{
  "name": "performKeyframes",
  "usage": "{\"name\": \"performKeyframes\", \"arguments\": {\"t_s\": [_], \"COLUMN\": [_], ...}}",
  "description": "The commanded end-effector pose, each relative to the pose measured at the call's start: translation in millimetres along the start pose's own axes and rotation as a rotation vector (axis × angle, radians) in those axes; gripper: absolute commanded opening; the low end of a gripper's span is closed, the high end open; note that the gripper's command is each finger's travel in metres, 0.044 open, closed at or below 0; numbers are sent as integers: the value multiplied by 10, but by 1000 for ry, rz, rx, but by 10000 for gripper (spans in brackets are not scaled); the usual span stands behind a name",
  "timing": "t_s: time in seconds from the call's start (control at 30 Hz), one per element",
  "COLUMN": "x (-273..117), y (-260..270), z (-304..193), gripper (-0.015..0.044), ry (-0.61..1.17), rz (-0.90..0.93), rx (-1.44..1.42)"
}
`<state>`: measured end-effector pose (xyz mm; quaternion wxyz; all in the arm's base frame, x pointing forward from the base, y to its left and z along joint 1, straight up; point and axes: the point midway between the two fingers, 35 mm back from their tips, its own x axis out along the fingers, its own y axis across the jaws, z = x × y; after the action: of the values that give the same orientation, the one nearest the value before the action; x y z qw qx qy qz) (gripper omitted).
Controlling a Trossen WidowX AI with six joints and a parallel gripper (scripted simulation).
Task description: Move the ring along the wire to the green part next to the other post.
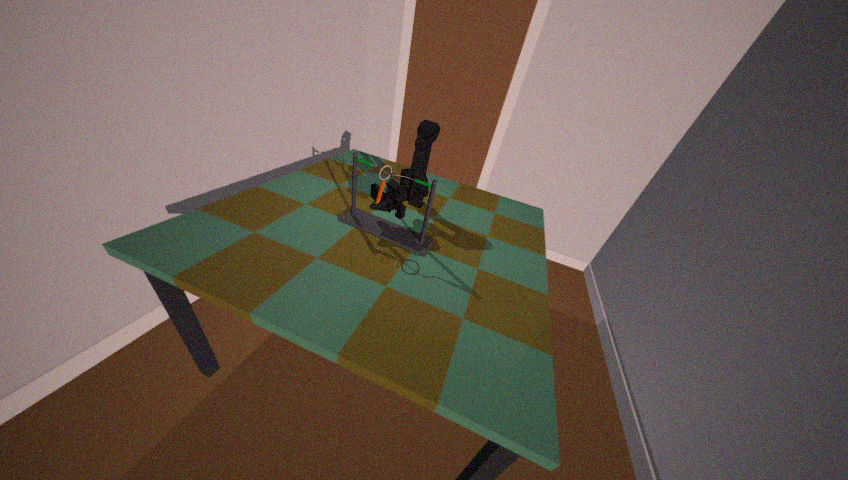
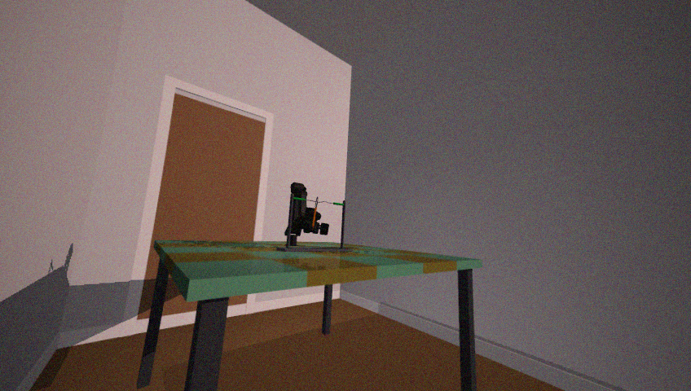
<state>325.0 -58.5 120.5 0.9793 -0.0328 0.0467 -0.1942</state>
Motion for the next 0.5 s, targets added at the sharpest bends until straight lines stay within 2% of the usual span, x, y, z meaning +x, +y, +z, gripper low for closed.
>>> {"name": "performKeyframes", "arguments": {"t_s": [0.0, 0.47], "x": [25, 18], "y": [71, 444], "z": [26, 61], "gripper": [-150, -150], "ry": [-8, -8], "rz": [6, 105], "rx": [34, 195]}}
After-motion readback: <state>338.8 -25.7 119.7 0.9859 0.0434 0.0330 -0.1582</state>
